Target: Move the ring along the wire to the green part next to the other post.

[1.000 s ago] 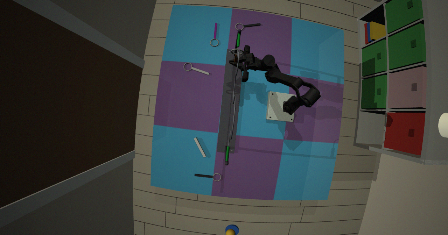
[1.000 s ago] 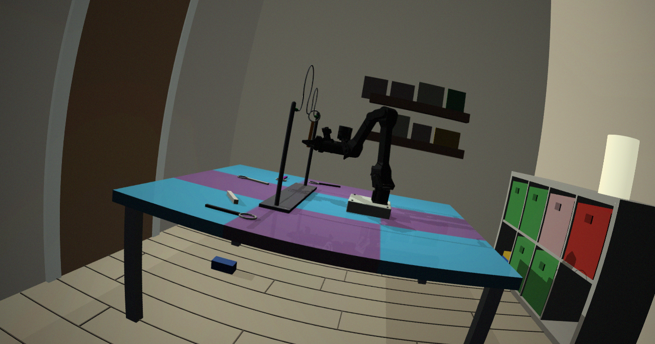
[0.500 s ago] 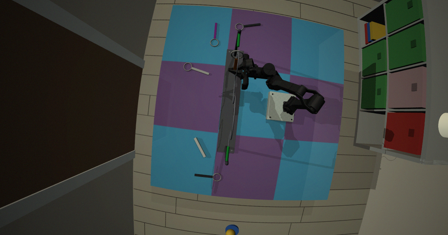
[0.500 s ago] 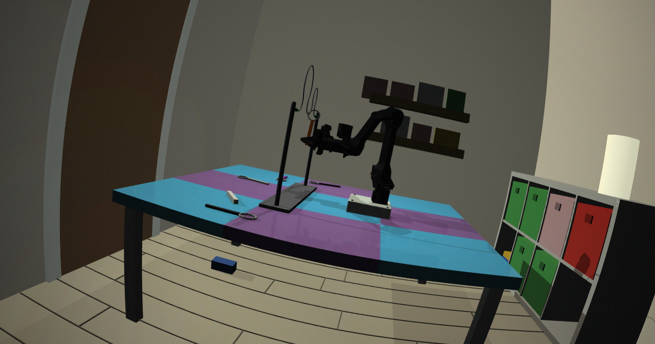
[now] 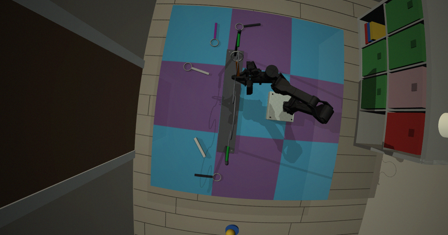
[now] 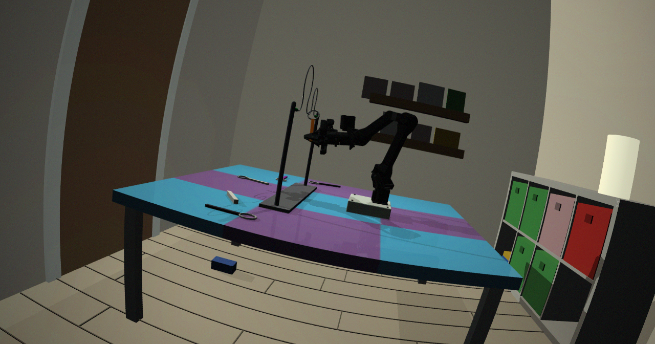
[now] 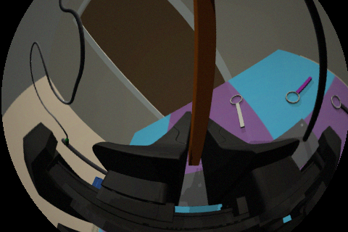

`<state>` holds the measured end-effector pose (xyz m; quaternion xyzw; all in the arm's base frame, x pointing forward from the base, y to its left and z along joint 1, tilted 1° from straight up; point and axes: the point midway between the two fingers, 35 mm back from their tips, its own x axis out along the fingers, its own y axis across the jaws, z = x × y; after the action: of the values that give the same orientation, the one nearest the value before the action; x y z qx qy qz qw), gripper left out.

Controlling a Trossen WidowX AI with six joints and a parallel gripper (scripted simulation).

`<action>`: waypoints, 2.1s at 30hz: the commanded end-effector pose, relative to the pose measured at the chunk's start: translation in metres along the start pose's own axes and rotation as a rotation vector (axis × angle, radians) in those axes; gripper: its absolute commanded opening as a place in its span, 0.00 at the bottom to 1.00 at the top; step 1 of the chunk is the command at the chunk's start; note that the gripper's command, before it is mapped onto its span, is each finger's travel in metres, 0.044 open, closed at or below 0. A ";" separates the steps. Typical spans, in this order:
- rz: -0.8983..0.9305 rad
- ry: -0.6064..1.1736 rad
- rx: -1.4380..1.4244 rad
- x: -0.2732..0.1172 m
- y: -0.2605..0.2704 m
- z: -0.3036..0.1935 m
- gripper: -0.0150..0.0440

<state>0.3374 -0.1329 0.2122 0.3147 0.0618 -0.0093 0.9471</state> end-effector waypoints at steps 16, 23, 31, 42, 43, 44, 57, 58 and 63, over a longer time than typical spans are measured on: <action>0.131 0.297 0.412 -0.040 0.066 0.022 0.00; 0.197 0.355 0.568 -0.050 0.086 0.037 0.00; 0.244 0.354 0.706 -0.052 0.103 0.050 0.00; 0.317 0.342 0.929 -0.056 0.126 0.077 0.00; 0.323 0.342 0.947 -0.057 0.128 0.080 0.00; 0.329 0.341 0.965 -0.057 0.129 0.082 0.00; 0.377 0.336 1.115 -0.062 0.143 0.111 0.00; 0.376 0.336 1.114 -0.062 0.143 0.112 0.00; 0.367 0.339 1.092 -0.062 0.143 0.114 0.00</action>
<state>0.2965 -0.0878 0.3931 0.7648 0.1404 0.1735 0.6044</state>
